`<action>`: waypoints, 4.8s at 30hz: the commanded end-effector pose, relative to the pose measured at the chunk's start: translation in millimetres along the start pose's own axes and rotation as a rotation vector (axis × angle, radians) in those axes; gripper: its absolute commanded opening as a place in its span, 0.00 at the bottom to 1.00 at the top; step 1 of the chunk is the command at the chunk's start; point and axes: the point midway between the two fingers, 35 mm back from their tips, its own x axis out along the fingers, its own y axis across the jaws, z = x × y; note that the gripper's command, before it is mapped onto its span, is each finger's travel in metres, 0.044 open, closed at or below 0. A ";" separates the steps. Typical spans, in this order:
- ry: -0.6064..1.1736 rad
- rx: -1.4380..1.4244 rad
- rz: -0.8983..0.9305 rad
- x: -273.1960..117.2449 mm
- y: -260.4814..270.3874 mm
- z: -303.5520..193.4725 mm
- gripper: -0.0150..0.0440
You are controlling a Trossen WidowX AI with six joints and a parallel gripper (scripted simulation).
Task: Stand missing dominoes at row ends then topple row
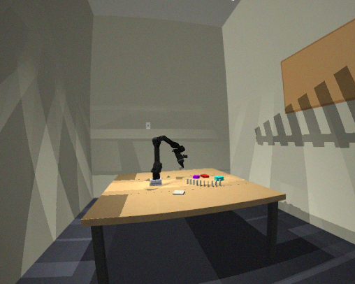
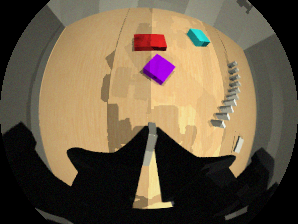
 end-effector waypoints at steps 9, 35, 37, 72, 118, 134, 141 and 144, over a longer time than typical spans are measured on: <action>-0.248 -0.120 -0.013 26.7 23.7 8.9 0.29; -0.754 -0.202 -0.038 26.5 52.2 -0.3 0.29; -0.788 -0.199 -0.041 24.3 52.2 -2.9 0.29; -1.173 0.048 -0.128 -27.2 -14.6 -63.6 0.29; -1.175 0.125 -0.142 14.0 -24.8 -86.7 0.29; -1.162 0.138 -0.143 53.6 -28.6 -101.2 0.29; -1.156 0.144 -0.144 69.4 -32.8 -107.7 0.29; -1.156 0.144 -0.144 69.8 -32.9 -107.8 0.29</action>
